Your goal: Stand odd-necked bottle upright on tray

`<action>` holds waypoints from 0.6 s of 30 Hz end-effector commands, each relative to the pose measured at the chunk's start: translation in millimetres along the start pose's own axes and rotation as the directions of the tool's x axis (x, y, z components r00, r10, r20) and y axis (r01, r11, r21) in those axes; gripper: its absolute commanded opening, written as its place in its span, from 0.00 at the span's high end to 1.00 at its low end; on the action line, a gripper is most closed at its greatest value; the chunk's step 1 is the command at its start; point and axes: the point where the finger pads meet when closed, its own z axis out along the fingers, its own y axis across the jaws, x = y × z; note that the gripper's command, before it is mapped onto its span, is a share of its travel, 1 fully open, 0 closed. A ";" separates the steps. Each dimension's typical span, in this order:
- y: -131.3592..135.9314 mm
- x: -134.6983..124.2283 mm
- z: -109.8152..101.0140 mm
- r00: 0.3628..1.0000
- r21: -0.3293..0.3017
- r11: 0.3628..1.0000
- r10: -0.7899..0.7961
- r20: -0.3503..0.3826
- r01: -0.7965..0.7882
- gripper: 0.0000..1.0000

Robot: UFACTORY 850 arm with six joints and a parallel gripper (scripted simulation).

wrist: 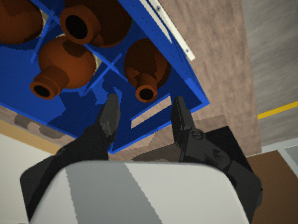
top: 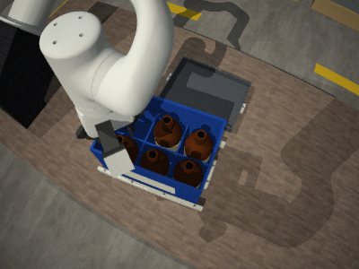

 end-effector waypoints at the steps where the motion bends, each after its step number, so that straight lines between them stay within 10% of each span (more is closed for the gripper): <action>1: -0.2 0.7 -0.9 1.000 0.000 1.000 -0.001 -0.002 0.001 0.35; 18: -0.3 0.7 2.1 1.000 0.000 1.000 -0.001 -0.002 0.001 0.35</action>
